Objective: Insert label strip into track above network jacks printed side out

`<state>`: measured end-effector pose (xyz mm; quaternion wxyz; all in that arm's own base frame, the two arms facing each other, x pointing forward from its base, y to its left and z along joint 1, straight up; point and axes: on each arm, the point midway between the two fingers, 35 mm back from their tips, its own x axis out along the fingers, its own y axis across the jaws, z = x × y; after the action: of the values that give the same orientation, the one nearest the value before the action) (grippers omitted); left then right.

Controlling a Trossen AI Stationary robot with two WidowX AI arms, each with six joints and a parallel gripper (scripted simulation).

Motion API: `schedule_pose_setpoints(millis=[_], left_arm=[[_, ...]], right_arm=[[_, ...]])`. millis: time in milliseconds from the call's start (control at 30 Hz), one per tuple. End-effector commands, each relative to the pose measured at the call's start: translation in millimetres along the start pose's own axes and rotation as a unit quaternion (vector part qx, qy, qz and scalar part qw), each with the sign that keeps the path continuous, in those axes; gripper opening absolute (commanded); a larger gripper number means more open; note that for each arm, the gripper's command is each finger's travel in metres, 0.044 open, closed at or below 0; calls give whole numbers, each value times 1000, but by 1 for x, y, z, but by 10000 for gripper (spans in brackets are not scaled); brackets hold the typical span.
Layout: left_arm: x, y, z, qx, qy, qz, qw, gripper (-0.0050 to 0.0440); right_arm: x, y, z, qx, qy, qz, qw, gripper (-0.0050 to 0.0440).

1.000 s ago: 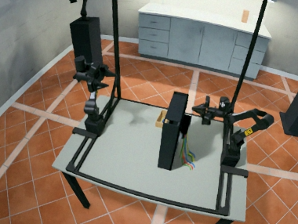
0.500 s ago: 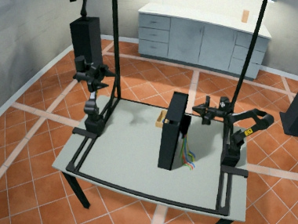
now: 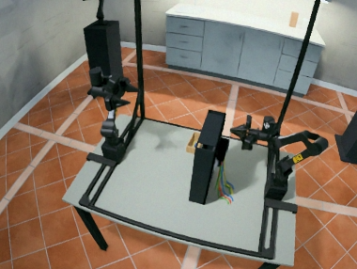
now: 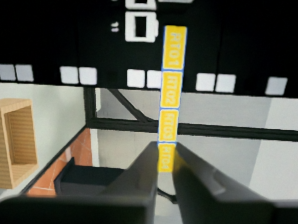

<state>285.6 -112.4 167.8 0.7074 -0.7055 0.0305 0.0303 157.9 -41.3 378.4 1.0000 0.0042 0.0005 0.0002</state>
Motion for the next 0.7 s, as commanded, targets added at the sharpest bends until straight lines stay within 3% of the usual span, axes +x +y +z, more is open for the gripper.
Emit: schedule_pose_setpoints(millis=[0, 667], left_arm=[[0, -4, -1, -5, 0, -5, 1000, -50], [-1, 2, 0, -2, 0, 0, 1000, -50]], right_arm=[[0, 2, 5, -7, -1, 0, 1000, 440], [0, 2, 5, -7, -1, 0, 1000, 440]])
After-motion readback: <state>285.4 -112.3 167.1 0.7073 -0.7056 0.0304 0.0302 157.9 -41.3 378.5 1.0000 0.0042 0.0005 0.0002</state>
